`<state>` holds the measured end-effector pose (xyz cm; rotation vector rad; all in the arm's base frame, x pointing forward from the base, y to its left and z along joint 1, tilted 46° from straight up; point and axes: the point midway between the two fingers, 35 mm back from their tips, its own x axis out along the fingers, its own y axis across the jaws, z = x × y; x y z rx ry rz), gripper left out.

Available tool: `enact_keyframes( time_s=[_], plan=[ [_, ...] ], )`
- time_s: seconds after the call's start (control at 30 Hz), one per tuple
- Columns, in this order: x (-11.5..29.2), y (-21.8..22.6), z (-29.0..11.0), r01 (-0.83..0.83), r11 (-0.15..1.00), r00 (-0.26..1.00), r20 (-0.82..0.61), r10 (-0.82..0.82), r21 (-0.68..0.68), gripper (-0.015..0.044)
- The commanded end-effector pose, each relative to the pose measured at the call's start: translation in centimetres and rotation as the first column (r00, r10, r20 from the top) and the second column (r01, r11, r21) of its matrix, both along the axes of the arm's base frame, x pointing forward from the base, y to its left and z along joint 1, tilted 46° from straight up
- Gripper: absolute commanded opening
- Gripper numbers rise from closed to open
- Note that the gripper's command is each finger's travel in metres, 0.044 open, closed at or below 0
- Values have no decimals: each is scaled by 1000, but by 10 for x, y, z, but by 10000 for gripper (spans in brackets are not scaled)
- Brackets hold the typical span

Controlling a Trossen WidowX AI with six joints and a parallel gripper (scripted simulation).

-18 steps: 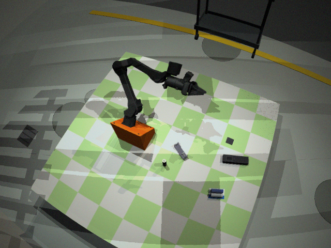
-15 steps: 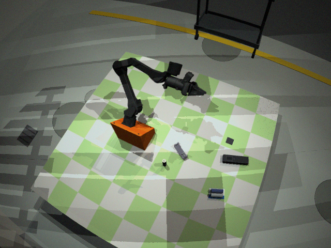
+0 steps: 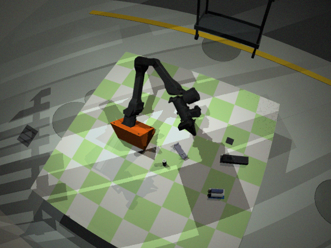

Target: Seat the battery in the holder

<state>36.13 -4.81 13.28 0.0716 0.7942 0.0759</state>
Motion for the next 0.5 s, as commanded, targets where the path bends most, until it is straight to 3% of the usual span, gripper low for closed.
enact_keyframes(
  time_s=[0.0,0.23,0.47],
  plan=[
    [-11,-8,-48,2,992,974,-223,26,126,0],
    [-46,-13,-118,138,898,820,-557,133,418,0],
    [-74,-11,-150,347,718,672,-694,258,603,0]
  ],
)
